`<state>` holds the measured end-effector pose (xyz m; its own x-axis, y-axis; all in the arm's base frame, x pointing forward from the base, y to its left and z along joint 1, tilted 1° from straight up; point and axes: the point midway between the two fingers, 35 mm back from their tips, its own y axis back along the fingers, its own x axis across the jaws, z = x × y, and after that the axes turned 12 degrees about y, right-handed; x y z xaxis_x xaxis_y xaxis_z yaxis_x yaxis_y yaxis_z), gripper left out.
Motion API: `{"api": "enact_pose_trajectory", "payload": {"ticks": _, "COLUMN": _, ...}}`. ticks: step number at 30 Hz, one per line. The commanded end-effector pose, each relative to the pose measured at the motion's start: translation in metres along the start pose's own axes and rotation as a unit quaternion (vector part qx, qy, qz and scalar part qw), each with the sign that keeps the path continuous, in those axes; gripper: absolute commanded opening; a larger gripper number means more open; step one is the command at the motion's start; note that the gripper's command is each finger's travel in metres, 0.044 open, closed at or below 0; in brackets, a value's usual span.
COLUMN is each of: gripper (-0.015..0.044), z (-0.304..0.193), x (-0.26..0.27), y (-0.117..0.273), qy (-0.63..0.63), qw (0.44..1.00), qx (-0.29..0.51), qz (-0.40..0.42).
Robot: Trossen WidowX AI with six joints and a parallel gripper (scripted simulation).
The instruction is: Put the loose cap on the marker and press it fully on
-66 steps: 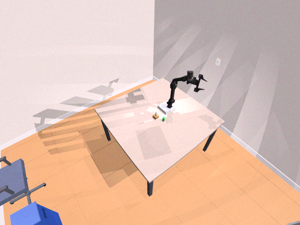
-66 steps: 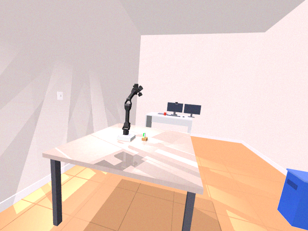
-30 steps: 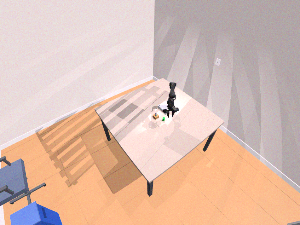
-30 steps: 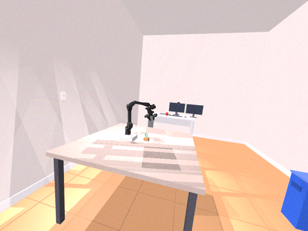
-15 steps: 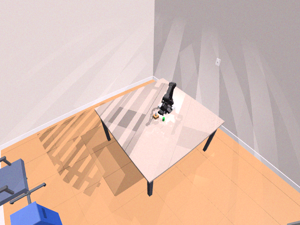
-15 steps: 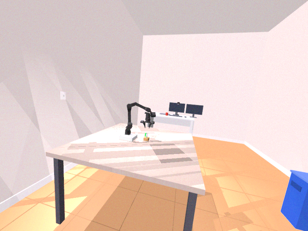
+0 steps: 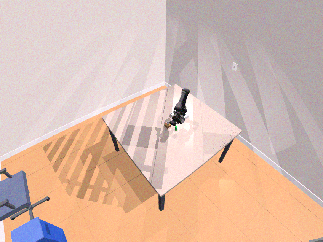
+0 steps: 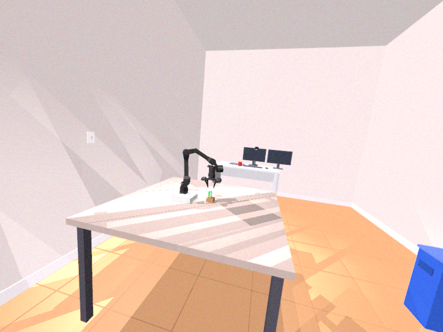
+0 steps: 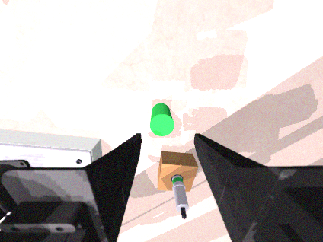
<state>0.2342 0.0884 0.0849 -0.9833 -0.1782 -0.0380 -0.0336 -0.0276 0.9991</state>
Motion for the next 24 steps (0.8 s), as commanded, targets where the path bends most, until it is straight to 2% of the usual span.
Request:
{"api": "enact_pose_trajectory", "payload": {"ticks": 1, "gripper": 0.0250, "z": -0.002, "x": 0.004, "y": -0.016, "qy": 0.003, "qw": 1.000, "qx": 0.003, "qz": 0.006}}
{"api": "enact_pose_trajectory", "payload": {"ticks": 24, "gripper": 0.0250, "z": -0.002, "x": 0.003, "y": -0.045, "qy": 0.003, "qw": 1.000, "qx": 0.003, "qz": 0.006}}
